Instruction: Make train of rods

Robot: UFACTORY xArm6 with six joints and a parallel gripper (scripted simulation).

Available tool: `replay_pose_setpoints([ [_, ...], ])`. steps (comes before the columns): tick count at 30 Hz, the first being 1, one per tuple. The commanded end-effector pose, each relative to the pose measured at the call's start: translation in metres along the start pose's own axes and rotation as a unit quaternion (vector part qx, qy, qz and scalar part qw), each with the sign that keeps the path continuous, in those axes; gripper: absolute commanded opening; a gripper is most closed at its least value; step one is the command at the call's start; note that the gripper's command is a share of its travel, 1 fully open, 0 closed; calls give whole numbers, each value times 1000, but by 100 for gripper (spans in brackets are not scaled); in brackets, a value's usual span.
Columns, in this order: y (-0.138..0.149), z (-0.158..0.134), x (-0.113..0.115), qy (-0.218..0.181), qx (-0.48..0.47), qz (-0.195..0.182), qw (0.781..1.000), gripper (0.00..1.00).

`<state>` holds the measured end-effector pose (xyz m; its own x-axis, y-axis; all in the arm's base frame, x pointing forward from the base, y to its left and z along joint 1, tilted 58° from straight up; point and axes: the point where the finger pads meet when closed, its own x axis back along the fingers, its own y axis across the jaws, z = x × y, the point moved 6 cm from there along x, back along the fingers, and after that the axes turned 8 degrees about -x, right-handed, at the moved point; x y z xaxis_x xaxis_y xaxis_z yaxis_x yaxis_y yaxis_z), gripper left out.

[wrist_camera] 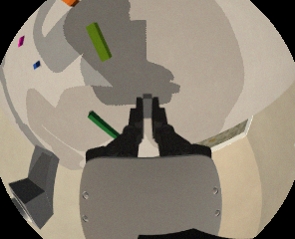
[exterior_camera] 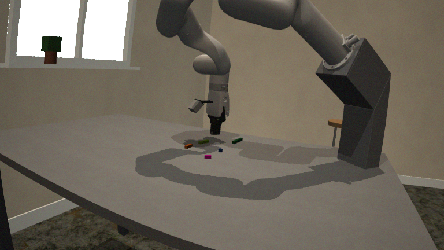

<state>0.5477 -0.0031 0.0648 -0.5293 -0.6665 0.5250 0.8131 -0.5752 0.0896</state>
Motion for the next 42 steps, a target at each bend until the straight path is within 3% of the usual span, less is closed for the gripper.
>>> replay_pose_setpoints([
  [1, 1, 1, 31, 0, 0, -2, 1000, 4],
  [9, 1, 1, 78, 0, 0, -2, 1000, 4],
  [28, -2, 3, 82, 0, 18, -2, 1000, 4],
  [42, -48, 36, 77, 0, 248, -3, 969, 4],
])
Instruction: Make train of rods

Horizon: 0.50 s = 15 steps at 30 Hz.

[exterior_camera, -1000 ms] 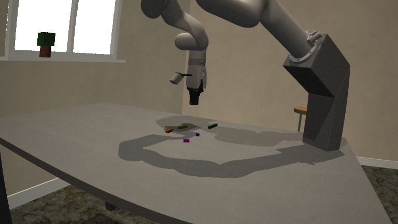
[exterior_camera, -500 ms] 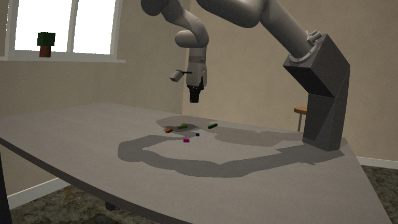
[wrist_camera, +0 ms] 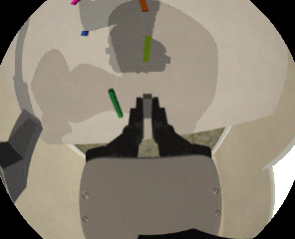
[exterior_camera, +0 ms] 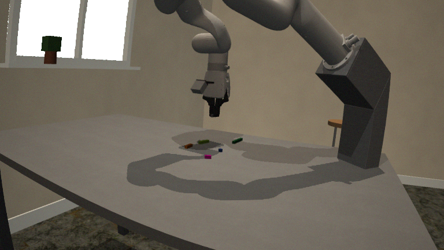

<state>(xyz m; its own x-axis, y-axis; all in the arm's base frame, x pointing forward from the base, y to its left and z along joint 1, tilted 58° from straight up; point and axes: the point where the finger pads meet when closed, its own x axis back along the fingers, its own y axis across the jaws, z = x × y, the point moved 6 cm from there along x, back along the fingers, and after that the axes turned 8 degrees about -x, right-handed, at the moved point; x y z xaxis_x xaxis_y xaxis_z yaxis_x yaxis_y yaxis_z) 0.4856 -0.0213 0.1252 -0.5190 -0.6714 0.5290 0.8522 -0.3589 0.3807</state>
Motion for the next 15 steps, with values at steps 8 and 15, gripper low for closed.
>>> replay_pose_setpoints([
  [8, -27, 32, 0, -2, 176, -9, 984, 4],
  [15, -45, 49, 0, -3, 283, -9, 959, 4],
])
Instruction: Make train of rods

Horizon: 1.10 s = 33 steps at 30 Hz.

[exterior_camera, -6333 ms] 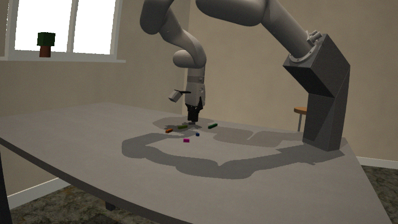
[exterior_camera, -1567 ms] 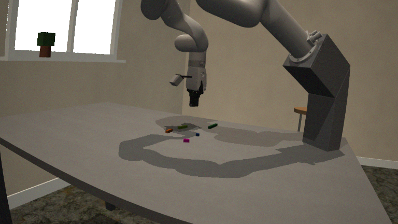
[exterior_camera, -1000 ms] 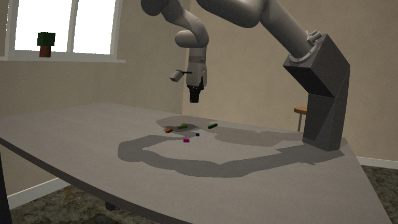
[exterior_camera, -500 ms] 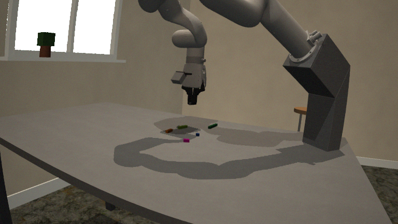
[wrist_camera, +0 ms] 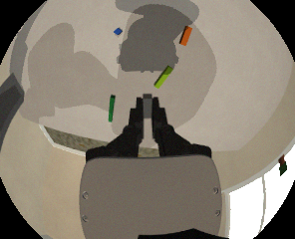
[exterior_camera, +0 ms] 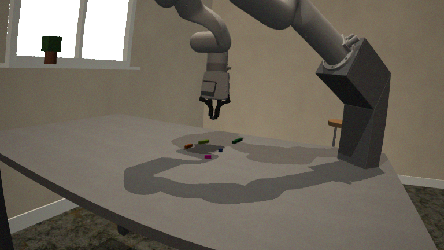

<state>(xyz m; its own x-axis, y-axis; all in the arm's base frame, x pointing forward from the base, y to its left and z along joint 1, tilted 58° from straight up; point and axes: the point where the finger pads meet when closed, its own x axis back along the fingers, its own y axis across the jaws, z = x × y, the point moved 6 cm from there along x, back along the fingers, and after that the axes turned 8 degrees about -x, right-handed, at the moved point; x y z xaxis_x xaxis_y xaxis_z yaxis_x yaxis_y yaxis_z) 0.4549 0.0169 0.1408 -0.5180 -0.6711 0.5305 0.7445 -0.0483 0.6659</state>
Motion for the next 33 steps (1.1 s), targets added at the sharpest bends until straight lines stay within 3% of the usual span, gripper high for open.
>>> replay_pose_setpoints([
  [1, -7, 18, 1, -5, 83, -9, 996, 4],
  [10, -21, 43, 3, -5, 206, -7, 979, 4],
  [19, -38, 68, 6, -6, 335, -5, 942, 4],
  [33, -41, 70, 7, -6, 349, -5, 937, 4],
])
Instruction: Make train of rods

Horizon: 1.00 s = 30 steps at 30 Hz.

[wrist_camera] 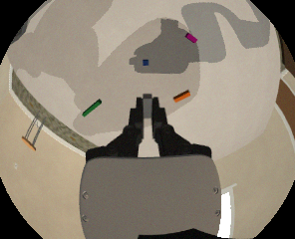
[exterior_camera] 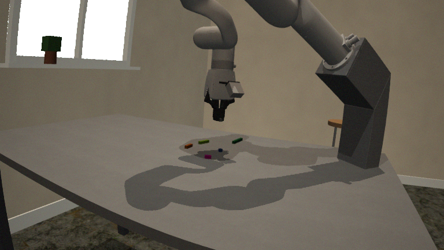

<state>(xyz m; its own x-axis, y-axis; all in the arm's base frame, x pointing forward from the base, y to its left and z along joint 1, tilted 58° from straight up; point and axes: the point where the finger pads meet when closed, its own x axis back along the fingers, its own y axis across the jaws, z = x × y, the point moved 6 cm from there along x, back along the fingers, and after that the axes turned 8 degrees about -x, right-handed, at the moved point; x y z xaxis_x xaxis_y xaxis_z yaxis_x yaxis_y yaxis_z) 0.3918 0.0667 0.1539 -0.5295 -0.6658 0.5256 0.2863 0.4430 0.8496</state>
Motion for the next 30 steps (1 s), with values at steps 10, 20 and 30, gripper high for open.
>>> replay_pose_setpoints([
  [10, 0, 0, -2, -1, 1, 0, 1000, 4],
  [20, 0, 0, -33, -1, 1, -1, 1000, 4],
  [30, 0, 1, -69, -1, 1, -1, 1000, 4],
])
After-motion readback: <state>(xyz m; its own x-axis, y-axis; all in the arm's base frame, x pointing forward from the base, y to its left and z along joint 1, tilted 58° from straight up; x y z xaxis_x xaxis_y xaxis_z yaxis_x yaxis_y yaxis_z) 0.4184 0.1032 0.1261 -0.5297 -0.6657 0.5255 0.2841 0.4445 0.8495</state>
